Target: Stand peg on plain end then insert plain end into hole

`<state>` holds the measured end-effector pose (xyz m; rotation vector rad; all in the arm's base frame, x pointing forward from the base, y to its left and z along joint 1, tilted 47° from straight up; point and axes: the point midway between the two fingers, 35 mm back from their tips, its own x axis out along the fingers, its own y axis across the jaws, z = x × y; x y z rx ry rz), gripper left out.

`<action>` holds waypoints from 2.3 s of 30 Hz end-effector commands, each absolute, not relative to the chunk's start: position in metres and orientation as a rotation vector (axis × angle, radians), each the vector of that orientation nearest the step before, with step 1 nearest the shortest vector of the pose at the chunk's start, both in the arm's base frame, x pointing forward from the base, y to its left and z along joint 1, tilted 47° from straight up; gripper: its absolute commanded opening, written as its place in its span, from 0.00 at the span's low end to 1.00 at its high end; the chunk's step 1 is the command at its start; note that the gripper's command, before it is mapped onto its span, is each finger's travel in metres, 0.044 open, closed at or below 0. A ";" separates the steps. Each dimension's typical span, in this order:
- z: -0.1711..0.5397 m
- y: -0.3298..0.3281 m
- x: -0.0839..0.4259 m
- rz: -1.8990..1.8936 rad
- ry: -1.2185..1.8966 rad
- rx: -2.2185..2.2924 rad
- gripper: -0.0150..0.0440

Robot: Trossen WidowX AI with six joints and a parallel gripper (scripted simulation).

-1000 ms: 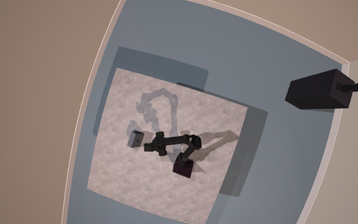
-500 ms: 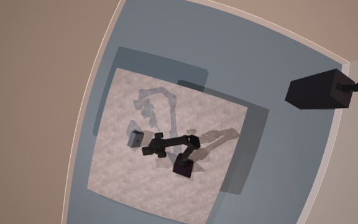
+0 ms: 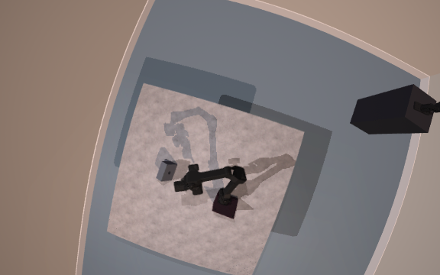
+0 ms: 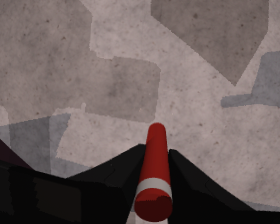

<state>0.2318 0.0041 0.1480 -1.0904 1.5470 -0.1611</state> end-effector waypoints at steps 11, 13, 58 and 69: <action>0.131 0.009 0.239 -0.114 1.480 -1.100 0.25; 0.129 0.009 0.240 -0.109 1.470 -1.102 0.25; 0.092 0.024 0.263 -0.010 1.243 -1.138 0.25; 0.085 0.028 0.268 0.007 1.185 -1.150 0.25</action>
